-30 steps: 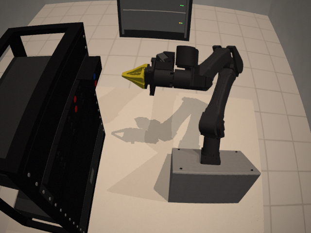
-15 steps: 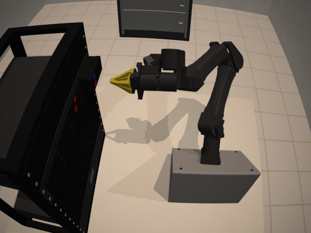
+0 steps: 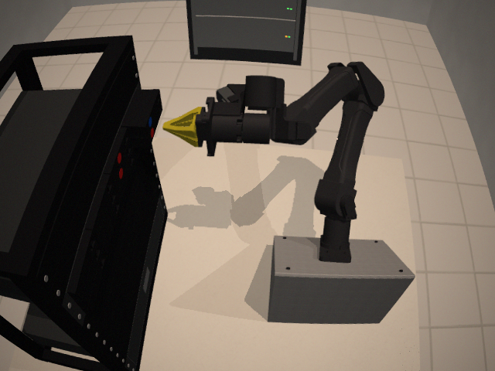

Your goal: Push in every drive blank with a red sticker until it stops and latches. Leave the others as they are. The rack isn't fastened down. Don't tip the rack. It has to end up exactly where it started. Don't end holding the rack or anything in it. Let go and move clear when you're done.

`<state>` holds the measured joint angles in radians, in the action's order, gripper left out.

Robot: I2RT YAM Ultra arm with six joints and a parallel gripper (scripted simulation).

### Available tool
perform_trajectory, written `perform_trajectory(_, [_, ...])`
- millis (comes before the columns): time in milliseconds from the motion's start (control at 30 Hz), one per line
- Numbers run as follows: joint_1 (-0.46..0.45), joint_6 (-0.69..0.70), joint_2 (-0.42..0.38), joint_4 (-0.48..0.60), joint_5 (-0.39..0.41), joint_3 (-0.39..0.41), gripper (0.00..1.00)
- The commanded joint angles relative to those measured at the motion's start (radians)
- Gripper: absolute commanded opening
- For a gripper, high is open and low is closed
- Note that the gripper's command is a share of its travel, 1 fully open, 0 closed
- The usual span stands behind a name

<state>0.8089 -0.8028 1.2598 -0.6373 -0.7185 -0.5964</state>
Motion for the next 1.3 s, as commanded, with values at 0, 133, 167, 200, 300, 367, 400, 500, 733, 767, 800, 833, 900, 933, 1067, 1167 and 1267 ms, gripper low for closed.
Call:
perform_trajectory(0, [0.015,0.003,0.017,-0.018,0.027,-0.046,0.0])
perform_trajectory(133, [0.015,0.003,0.017,-0.016,0.028,-0.046,0.0])
perform_trajectory(167, [0.015,0.003,0.017,-0.016,0.028,-0.046,0.0])
perform_trajectory(200, [0.015,0.003,0.017,-0.016,0.028,-0.046,0.0])
perform_trajectory(300, [0.015,0.003,0.018,-0.016,0.028,-0.046,0.0])
perform_trajectory(367, [0.015,0.003,0.018,-0.016,0.028,-0.046,0.0])
perform_trajectory(400, [0.015,0.003,0.018,-0.016,0.028,-0.046,0.0])
perform_trajectory(500, [0.015,0.003,0.018,-0.016,0.028,-0.046,0.0])
perform_trajectory(733, [0.021,0.004,0.04,0.015,0.023,-0.078,0.0])
perform_trajectory(767, [0.022,0.004,0.044,0.014,0.022,-0.084,0.0])
perform_trajectory(800, [0.022,0.003,0.047,0.01,0.022,-0.087,0.0])
perform_trajectory(833, [0.021,0.003,0.048,0.009,0.023,-0.089,0.0])
perform_trajectory(900, [0.021,0.003,0.049,0.009,0.023,-0.089,0.0])
perform_trajectory(933, [0.021,0.003,0.049,0.009,0.023,-0.089,0.0])
perform_trajectory(1067, [0.02,0.003,0.034,0.009,0.023,-0.09,0.0])
perform_trajectory(1167, [0.02,0.003,0.034,0.009,0.023,-0.09,0.0])
perform_trajectory(1267, [0.02,0.003,0.034,0.009,0.023,-0.09,0.0])
